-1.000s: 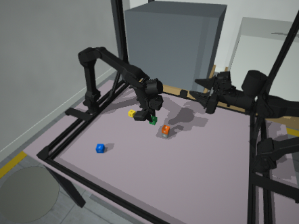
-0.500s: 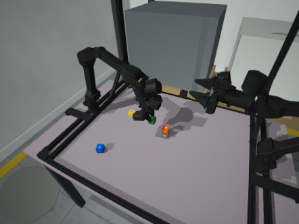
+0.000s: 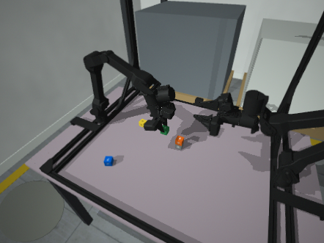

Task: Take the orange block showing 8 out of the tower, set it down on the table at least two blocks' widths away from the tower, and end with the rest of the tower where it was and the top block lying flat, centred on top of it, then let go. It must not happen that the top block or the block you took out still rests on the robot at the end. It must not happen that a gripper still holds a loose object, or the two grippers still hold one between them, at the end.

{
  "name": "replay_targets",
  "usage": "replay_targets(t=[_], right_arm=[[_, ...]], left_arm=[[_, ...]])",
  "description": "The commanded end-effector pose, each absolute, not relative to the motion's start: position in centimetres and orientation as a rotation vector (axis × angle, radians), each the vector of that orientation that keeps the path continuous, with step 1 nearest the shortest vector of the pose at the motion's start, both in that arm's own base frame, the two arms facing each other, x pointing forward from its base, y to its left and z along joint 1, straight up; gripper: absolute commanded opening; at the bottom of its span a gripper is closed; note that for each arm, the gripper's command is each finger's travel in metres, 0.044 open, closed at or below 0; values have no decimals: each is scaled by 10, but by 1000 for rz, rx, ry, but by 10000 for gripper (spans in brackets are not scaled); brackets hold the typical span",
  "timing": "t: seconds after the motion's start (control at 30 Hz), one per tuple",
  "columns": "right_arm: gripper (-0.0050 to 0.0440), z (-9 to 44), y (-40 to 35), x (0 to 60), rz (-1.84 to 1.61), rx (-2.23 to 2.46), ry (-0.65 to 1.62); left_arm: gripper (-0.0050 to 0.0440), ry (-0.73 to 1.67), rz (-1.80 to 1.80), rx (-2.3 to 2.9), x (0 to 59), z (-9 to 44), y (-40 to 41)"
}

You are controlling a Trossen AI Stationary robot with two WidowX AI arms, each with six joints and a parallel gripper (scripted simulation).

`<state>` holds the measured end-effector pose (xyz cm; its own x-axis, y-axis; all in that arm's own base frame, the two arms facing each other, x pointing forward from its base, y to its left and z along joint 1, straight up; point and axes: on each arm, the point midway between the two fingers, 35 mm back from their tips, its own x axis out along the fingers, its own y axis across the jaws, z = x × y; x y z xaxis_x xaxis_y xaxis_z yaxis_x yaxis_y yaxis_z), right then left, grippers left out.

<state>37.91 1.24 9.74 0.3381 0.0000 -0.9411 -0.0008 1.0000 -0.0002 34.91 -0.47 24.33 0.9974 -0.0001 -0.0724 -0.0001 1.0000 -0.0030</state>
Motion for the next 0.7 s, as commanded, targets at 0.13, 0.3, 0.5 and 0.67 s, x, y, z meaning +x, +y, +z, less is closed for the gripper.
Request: replay_targets(t=[0.13, 0.3, 0.5, 0.67], right_arm=[[0, 98, 13, 379, -1, 1, 1222], [0, 98, 13, 379, -1, 1, 1222], [0, 98, 13, 379, -1, 1, 1222], [0, 98, 13, 379, -1, 1, 1222]], left_arm=[[400, 245, -2, -1, 352, 143, -12], [400, 262, -2, 0, 351, 111, -12], [400, 275, -2, 1, 350, 76, -12], [400, 262, -2, 0, 351, 65, -12]])
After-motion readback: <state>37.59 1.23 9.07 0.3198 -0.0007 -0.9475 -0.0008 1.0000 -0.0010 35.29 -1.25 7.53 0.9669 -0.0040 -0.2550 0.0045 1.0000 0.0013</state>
